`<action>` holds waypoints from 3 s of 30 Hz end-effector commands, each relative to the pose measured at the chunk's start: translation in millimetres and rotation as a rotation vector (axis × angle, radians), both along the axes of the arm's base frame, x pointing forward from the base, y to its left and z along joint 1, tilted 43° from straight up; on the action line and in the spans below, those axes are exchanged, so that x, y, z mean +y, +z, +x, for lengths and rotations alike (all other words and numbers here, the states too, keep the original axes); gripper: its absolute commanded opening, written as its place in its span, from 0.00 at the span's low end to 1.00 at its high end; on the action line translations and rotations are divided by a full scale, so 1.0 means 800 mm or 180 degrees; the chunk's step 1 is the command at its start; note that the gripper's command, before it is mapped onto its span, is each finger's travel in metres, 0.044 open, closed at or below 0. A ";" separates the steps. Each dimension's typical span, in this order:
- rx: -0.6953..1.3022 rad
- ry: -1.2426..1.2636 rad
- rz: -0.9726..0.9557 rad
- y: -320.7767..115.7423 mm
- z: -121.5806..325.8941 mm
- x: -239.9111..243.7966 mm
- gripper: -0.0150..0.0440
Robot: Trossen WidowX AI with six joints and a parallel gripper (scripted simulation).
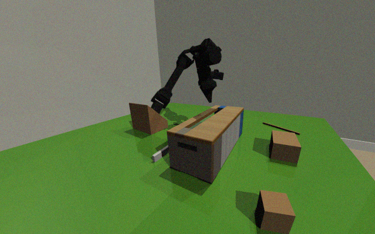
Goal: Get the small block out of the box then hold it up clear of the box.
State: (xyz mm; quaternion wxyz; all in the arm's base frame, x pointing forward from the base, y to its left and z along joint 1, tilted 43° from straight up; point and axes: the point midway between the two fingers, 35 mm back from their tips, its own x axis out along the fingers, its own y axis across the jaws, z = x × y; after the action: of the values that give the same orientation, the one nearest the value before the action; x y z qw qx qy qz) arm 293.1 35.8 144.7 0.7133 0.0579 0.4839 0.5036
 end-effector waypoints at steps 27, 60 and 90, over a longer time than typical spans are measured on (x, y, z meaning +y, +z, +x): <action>0.4286 -0.4165 0.0511 0.014 -0.033 0.012 0.74; 0.7902 -0.6753 0.1747 0.020 -0.052 0.020 0.74; 0.8922 -0.7195 0.2127 0.021 -0.056 0.021 0.74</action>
State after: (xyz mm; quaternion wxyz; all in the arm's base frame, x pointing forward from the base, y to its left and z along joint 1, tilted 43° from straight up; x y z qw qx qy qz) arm 249.6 52.9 163.8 0.2444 -0.7745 -0.2869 0.5080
